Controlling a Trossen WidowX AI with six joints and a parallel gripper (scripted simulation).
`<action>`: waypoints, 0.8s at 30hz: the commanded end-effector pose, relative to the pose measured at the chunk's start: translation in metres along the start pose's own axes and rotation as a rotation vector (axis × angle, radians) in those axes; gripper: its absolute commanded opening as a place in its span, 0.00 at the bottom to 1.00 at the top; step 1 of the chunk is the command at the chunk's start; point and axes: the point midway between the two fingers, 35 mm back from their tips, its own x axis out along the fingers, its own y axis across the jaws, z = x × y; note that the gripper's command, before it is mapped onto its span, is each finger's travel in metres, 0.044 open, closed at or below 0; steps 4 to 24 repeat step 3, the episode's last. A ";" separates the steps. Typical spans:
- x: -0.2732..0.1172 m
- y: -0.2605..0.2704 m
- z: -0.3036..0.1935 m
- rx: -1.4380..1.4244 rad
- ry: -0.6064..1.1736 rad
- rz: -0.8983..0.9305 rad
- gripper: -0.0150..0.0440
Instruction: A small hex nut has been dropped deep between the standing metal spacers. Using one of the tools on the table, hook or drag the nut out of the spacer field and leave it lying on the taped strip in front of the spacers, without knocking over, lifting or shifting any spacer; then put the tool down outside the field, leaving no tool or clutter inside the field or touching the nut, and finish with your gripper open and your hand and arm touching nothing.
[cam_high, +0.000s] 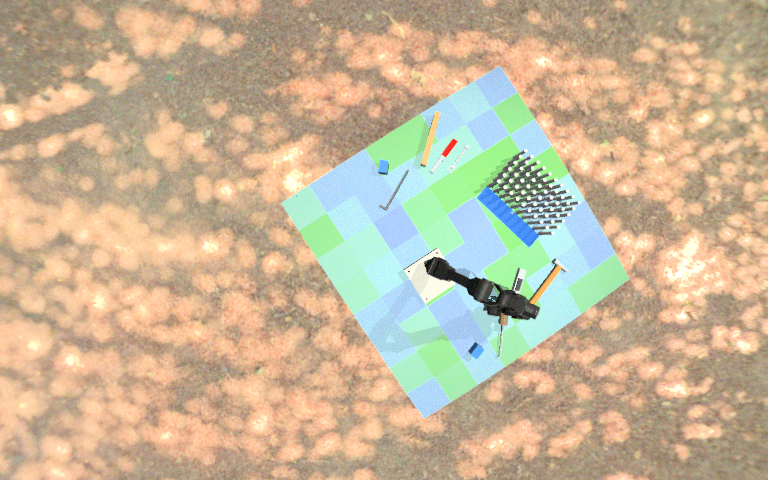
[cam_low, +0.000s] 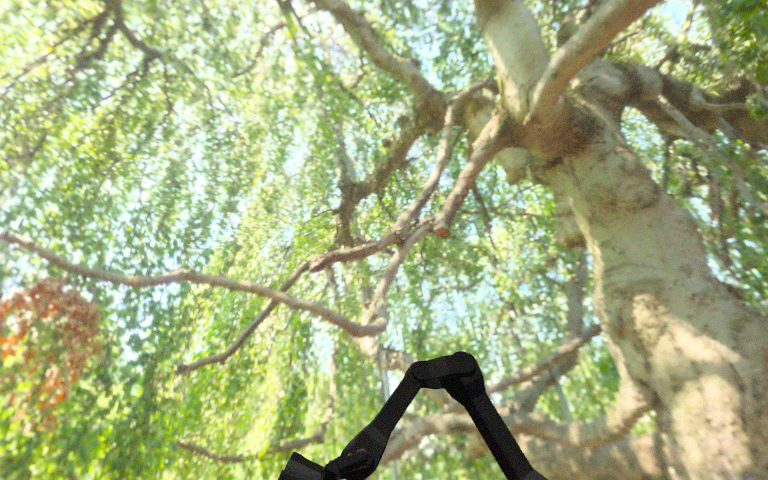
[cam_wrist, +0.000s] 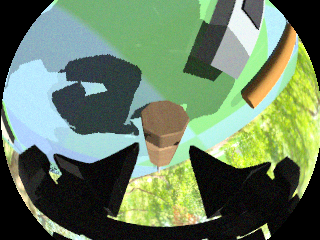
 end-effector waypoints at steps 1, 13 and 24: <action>0.000 0.000 0.000 0.000 0.000 0.000 0.88; 0.000 0.000 0.000 0.000 0.000 0.000 0.97; 0.000 0.000 0.000 0.000 0.000 0.000 0.97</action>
